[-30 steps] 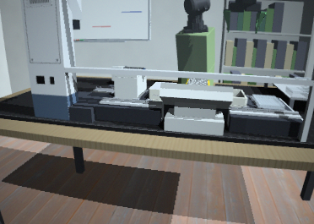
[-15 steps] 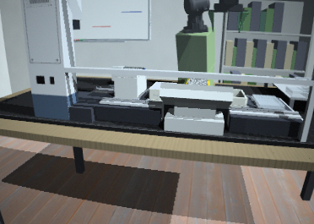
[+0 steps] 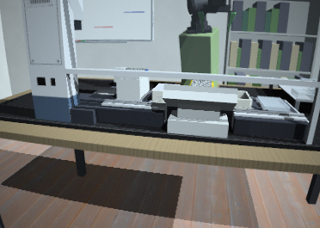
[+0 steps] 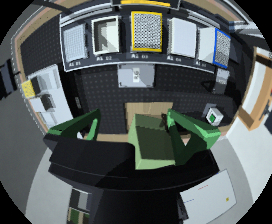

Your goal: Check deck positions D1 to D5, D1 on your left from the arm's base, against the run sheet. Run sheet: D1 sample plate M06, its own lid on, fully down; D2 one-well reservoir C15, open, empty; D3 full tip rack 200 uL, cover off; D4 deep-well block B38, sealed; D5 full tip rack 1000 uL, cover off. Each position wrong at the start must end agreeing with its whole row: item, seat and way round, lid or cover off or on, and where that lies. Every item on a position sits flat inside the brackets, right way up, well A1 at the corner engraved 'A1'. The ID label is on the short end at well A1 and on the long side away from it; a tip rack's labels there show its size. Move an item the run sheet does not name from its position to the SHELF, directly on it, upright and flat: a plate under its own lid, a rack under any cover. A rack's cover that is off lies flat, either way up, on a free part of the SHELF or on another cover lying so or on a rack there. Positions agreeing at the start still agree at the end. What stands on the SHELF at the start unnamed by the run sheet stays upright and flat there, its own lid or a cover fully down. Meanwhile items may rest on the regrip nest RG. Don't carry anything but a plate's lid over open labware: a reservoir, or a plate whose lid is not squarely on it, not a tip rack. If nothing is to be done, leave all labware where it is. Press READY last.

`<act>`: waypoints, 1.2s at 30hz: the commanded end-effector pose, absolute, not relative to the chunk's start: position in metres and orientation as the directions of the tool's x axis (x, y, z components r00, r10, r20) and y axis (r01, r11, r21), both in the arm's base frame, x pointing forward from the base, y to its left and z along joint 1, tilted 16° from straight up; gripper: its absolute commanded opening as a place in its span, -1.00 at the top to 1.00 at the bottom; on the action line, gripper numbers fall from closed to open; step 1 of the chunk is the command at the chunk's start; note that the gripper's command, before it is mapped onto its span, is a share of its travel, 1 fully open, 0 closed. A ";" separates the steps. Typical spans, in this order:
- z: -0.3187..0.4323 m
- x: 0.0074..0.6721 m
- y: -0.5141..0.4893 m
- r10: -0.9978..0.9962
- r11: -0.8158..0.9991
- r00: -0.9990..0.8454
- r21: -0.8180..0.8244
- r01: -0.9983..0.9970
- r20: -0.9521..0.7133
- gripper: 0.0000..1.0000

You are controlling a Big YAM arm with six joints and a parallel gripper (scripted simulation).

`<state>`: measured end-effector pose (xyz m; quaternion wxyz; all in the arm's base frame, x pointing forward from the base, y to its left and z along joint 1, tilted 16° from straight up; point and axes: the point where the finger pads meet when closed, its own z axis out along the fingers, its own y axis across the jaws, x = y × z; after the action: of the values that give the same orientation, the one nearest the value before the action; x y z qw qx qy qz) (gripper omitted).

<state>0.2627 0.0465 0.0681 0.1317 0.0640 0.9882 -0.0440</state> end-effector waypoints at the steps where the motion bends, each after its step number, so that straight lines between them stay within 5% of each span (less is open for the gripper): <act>1: 0.073 0.256 0.034 0.091 0.991 -0.956 -0.074 0.116 -0.280 -1.00; 36: 0.096 0.243 -0.105 0.092 0.987 -0.940 -0.092 0.129 -0.328 -1.00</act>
<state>0.2184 -0.0834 0.0656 0.1283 0.0876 0.9872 -0.0361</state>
